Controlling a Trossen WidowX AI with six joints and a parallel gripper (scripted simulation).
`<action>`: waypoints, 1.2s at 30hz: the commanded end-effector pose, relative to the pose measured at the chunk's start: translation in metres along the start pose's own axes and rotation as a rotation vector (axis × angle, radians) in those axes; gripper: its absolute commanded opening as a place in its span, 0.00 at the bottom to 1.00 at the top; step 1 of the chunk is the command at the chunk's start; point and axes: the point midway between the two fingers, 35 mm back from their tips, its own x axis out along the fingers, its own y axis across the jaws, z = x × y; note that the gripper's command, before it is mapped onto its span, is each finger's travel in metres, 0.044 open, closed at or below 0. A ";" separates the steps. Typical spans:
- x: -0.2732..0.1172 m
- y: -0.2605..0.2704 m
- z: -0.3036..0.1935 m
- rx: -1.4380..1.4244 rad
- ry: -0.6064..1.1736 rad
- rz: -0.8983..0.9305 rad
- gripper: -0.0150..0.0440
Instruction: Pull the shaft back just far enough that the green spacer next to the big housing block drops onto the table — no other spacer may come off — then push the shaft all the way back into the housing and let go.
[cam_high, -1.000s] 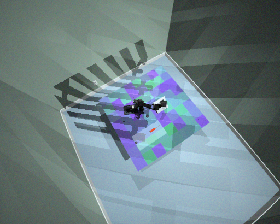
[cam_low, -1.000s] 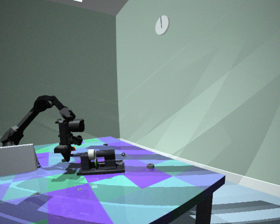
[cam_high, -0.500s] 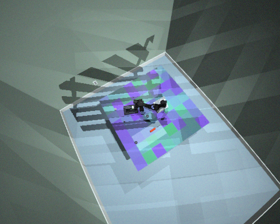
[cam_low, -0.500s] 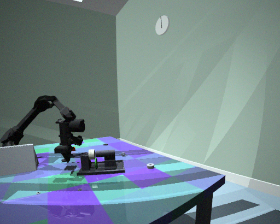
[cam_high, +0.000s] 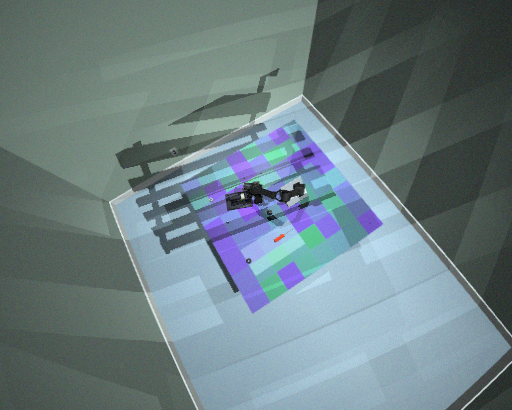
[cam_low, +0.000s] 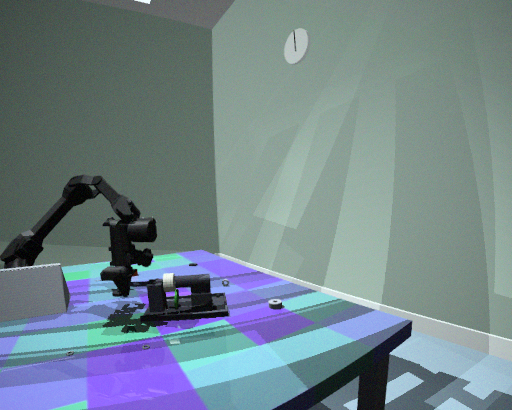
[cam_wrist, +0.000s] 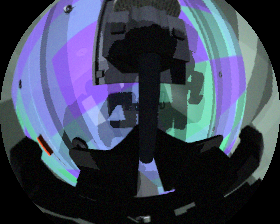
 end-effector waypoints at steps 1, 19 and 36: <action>-0.002 0.001 0.004 -0.004 -0.008 0.000 0.25; -0.002 0.001 0.009 -0.004 -0.008 0.000 0.25; -0.002 0.001 0.014 -0.004 -0.008 0.000 0.25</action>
